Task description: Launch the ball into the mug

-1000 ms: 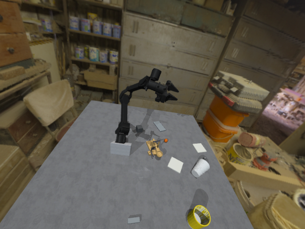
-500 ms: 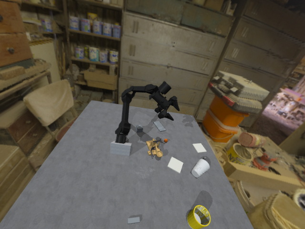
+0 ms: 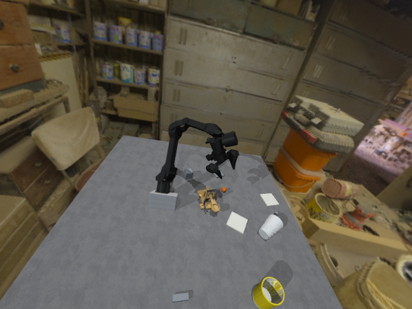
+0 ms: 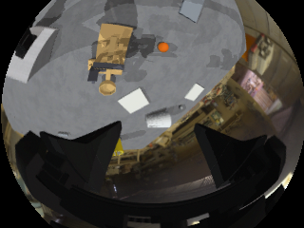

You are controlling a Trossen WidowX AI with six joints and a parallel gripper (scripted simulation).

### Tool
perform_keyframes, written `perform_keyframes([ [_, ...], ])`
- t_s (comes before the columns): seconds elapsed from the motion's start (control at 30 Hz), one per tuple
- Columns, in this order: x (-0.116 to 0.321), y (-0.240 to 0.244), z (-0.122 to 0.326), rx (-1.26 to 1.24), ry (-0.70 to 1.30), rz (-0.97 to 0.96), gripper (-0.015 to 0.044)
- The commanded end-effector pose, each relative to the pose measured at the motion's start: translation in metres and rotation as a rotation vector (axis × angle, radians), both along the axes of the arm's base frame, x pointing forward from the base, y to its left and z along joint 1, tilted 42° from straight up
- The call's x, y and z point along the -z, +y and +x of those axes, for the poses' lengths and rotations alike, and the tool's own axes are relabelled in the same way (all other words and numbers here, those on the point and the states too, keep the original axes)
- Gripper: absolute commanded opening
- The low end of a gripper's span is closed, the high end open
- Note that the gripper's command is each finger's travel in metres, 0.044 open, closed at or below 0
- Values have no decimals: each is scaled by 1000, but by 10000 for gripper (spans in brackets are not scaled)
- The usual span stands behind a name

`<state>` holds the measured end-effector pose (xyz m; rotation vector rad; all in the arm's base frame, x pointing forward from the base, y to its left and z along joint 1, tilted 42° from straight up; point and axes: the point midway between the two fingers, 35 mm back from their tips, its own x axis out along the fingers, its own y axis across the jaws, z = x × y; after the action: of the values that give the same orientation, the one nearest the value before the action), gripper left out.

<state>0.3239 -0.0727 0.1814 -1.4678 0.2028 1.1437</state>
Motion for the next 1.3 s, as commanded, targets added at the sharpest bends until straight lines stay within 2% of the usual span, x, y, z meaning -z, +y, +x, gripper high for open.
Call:
perform_keyframes([
  [0.0, 14, 16, -8, -36, 97, 39, 440],
  [0.53, 58, 79, -67, -208, 563, 186, 440],
  [0.67, 59, 80, -68, -209, 568, 187, 440],
  [0.83, 90, 110, -68, -210, 566, 189, 440],
  [1.27, 103, 122, -68, -209, 566, 188, 440],
])
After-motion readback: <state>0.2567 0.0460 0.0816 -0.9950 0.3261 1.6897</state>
